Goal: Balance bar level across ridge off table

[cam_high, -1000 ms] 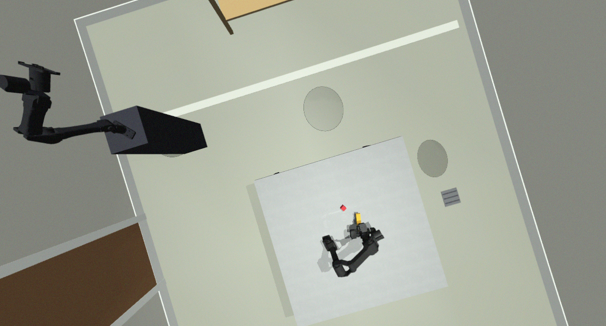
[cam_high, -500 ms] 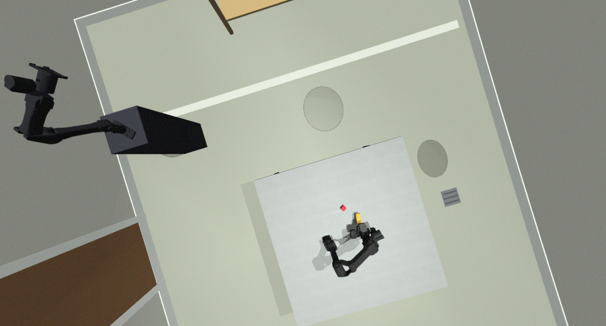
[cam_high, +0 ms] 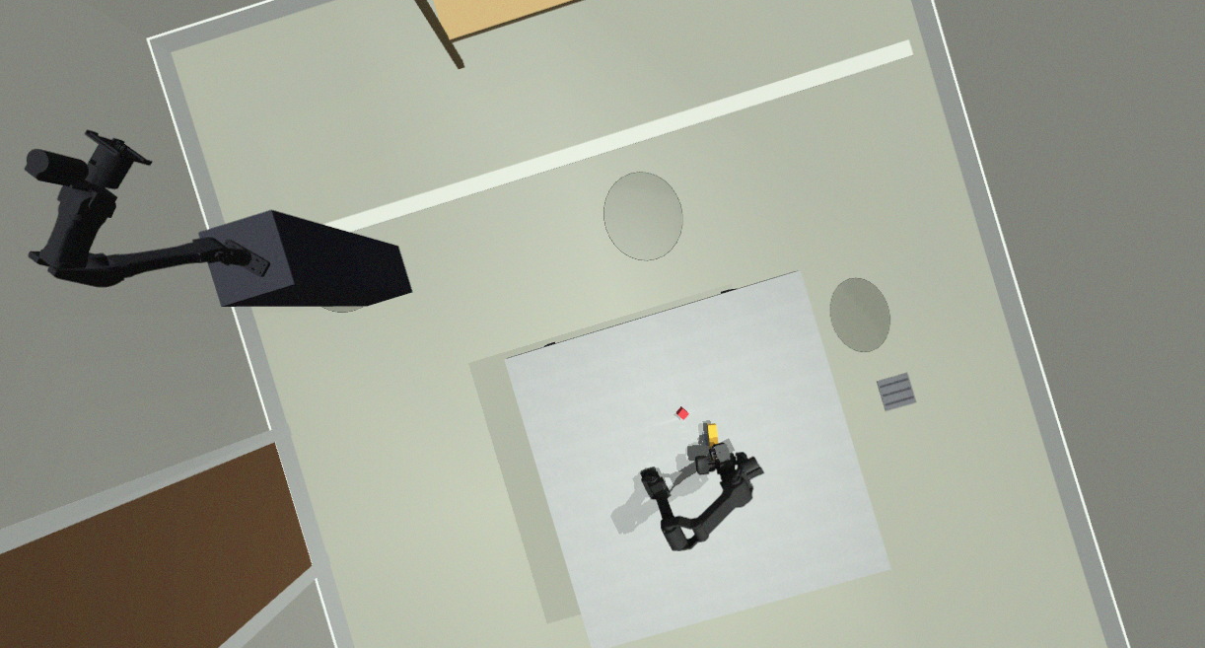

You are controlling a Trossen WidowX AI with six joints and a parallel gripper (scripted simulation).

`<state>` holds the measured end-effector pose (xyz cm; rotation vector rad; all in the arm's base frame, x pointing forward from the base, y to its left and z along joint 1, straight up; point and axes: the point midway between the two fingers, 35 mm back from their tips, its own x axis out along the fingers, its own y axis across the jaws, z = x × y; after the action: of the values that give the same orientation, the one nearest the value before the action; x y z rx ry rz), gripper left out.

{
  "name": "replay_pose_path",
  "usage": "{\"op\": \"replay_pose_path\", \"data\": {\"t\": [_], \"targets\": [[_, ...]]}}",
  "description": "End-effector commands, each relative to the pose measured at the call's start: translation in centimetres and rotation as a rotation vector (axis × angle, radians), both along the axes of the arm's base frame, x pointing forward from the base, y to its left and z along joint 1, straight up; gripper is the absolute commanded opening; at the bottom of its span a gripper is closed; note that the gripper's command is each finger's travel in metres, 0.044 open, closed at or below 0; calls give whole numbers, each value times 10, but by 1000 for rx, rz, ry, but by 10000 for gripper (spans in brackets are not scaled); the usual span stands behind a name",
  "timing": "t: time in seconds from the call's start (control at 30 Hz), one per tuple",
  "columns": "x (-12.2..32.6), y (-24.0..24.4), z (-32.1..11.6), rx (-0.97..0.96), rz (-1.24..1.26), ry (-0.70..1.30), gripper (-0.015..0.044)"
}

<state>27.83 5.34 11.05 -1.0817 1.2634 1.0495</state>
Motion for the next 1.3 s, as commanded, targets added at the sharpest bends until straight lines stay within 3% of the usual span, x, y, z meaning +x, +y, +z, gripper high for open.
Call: {"op": "replay_pose_path", "data": {"t": [0.0,0.43,0.77,0.9,1.17,1.27], "targets": [[0,0,0,0,0,0,173],[0,0,0,0,0,0,185],[0,0,0,0,0,0,440],[1,0,7,0,0,0,440],[-1,0,93,0,0,0,440],[-3,-1,100,0,0,0,440]]}}
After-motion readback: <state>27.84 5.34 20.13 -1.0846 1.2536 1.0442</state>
